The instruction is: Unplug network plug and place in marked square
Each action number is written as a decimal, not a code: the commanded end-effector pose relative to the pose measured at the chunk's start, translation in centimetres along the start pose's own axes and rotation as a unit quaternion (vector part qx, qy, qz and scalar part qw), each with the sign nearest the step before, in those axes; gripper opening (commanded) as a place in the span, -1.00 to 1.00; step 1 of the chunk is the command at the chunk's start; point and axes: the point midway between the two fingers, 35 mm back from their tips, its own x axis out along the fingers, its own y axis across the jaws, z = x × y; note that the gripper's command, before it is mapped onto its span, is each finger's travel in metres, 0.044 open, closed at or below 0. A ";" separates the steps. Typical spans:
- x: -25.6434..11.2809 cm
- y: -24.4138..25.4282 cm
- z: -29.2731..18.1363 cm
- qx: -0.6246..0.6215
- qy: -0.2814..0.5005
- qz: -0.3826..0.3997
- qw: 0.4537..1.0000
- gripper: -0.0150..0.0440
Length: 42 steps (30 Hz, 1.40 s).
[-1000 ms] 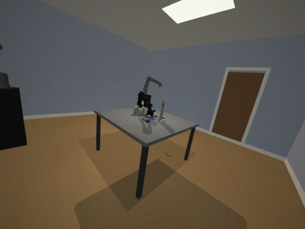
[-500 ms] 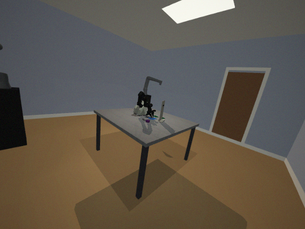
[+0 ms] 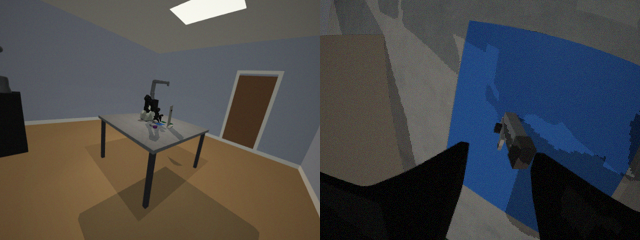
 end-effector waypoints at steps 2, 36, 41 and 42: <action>-0.6 0.0 0.0 0.002 -0.001 -0.001 1.000 0.04; -2.7 1.3 -0.5 0.003 0.005 -0.003 1.000 0.04; -3.0 1.6 -0.6 0.003 0.005 -0.004 1.000 0.04; -3.1 1.7 -0.6 0.003 0.006 -0.004 1.000 0.04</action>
